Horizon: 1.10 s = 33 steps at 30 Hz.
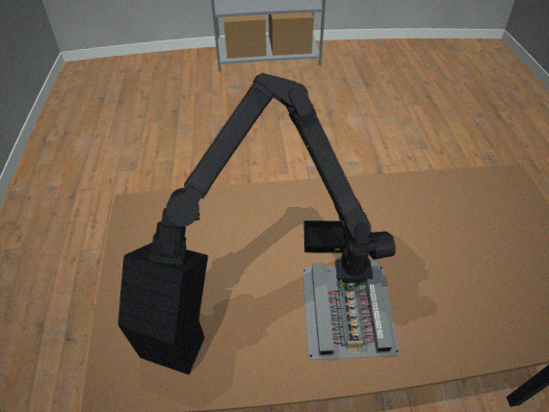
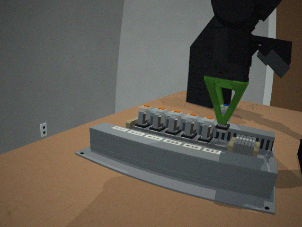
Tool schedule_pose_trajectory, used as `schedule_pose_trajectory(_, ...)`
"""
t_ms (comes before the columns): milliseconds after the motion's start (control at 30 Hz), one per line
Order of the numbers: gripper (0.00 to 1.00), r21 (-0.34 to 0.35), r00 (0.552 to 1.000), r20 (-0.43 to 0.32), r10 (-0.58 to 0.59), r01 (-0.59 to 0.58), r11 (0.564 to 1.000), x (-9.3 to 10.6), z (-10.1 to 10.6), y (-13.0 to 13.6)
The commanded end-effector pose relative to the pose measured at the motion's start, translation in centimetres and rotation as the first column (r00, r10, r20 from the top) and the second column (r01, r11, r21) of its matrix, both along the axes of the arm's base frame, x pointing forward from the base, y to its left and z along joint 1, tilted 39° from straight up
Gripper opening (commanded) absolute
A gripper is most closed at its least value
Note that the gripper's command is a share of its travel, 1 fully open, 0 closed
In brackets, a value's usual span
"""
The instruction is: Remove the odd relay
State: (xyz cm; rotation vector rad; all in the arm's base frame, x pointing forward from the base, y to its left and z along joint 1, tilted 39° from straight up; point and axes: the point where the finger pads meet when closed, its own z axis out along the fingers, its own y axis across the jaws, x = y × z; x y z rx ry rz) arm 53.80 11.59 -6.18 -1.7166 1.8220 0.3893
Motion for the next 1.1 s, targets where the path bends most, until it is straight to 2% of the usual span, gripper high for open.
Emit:
schedule_pose_trajectory(0,0.0,0.003,0.999,0.054,-0.001,0.0,1.0,1.54,2.49,-0.6)
schedule_pose_trajectory(1067,0.0,0.003,0.999,0.046,-0.01,0.01,1.0,1.18,2.49,-1.31)
